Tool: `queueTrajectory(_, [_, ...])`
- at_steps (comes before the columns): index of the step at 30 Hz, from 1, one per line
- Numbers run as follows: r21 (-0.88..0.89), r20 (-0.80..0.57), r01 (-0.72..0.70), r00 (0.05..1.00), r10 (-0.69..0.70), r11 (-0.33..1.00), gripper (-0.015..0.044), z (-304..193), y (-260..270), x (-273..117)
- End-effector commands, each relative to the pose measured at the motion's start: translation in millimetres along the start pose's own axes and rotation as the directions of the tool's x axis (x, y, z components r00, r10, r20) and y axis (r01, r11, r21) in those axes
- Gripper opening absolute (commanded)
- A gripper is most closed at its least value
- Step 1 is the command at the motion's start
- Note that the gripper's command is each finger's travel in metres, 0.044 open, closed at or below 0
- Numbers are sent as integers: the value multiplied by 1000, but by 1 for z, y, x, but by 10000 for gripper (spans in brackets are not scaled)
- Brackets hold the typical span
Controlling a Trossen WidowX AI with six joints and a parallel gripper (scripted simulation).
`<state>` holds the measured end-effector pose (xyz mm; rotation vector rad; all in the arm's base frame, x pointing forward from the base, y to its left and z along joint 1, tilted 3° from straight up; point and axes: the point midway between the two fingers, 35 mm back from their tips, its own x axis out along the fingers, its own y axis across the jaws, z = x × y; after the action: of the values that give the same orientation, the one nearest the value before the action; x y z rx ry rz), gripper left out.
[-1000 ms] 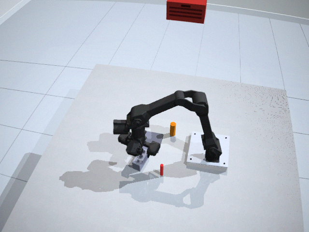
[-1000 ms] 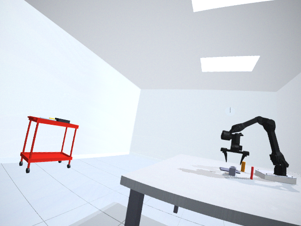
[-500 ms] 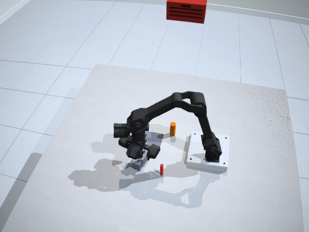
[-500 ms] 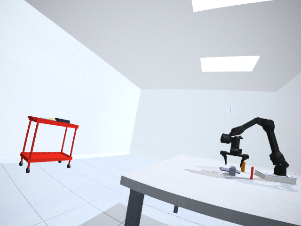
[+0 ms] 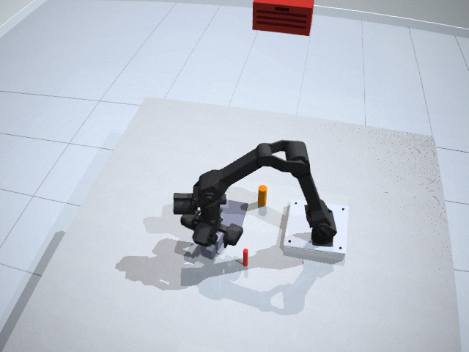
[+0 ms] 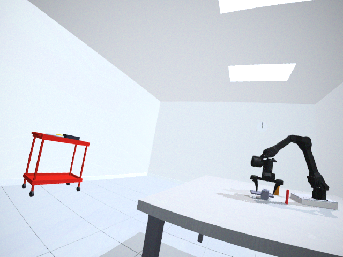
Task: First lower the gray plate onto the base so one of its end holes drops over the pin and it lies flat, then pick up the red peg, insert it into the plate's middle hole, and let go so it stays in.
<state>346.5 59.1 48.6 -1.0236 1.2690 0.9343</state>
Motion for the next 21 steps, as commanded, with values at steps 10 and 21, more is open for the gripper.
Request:
queueTrajectory(10, [-4,-9,-7,1000,7,1000,440,-3,3,21])
queueTrajectory(21, [-4,-9,-7,1000,7,1000,151,-3,3,21])
